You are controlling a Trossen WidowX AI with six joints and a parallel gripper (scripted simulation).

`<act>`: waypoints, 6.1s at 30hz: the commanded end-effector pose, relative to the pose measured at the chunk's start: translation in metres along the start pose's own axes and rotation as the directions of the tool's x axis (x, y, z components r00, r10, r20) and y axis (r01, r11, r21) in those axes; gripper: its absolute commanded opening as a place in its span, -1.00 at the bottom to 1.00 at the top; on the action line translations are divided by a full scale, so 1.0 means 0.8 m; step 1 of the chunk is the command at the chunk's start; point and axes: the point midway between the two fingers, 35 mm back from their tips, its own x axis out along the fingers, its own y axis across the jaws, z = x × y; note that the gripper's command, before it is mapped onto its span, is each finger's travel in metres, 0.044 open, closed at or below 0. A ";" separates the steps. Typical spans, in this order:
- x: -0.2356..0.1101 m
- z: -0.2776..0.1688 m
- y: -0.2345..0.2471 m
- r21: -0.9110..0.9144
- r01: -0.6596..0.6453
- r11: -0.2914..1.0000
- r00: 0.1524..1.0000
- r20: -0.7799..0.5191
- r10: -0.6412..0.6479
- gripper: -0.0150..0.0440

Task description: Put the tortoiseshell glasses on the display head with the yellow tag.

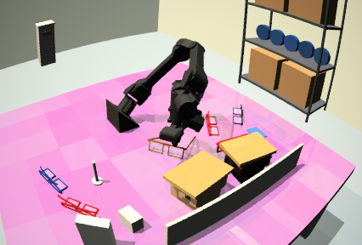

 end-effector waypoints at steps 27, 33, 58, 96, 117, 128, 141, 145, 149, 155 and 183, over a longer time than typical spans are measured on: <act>0.040 -0.001 0.003 0.005 -0.006 1.000 1.000 0.005 0.006 -0.08; 0.042 -0.003 0.001 0.006 -0.008 1.000 1.000 -0.002 0.008 -0.24; -0.006 0.001 -0.004 0.007 -0.002 1.000 1.000 -0.003 0.002 -0.49; -0.096 -0.030 -0.085 -0.481 0.008 0.877 1.000 -0.005 -0.012 -0.49; -0.098 -0.101 -0.172 -0.881 0.000 0.472 1.000 -0.008 -0.016 -0.49; -0.094 -0.146 -0.211 -0.982 -0.005 0.187 1.000 -0.007 -0.012 -0.49; -0.087 -0.175 -0.232 -1.000 -0.005 0.007 1.000 -0.005 -0.008 -0.49; -0.073 -0.174 -0.233 -1.000 -0.004 0.007 1.000 -0.004 -0.008 -0.49; -0.053 -0.174 -0.234 -1.000 -0.003 0.005 1.000 -0.003 -0.008 -0.49; -0.022 -0.174 -0.232 -1.000 -0.002 0.003 1.000 -0.002 -0.007 -0.49; -0.014 -0.165 -0.218 -1.000 -0.001 0.003 1.000 -0.001 -0.006 -0.49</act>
